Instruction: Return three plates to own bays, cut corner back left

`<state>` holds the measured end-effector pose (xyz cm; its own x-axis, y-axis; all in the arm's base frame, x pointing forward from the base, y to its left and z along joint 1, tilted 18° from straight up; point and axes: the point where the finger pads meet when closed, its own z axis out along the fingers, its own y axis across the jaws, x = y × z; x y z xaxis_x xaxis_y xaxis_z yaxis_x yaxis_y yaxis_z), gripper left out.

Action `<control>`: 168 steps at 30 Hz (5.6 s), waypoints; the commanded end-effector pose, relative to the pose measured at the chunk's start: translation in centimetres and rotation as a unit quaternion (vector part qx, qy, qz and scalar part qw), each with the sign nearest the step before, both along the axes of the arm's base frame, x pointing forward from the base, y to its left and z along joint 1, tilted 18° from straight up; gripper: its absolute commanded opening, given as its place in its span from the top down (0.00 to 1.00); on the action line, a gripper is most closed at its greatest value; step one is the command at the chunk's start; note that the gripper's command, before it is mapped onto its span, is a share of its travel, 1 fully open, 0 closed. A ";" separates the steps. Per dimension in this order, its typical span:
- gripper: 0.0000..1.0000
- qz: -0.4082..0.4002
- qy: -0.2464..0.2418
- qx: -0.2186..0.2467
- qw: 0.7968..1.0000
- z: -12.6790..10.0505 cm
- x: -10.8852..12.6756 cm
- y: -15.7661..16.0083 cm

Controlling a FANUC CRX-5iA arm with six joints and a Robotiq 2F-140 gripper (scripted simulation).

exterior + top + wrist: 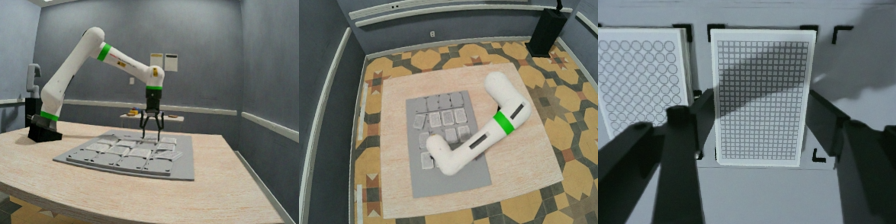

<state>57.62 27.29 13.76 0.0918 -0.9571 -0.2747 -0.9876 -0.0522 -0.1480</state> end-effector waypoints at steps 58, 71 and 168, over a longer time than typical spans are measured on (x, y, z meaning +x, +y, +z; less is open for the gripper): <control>0.30 0.000 -0.001 0.000 1.000 -0.1 0.1 0.1; 0.30 0.000 -0.001 0.000 1.000 -0.1 0.1 0.1; 0.30 -0.162 0.047 0.022 0.985 0.4 7.1 -15.3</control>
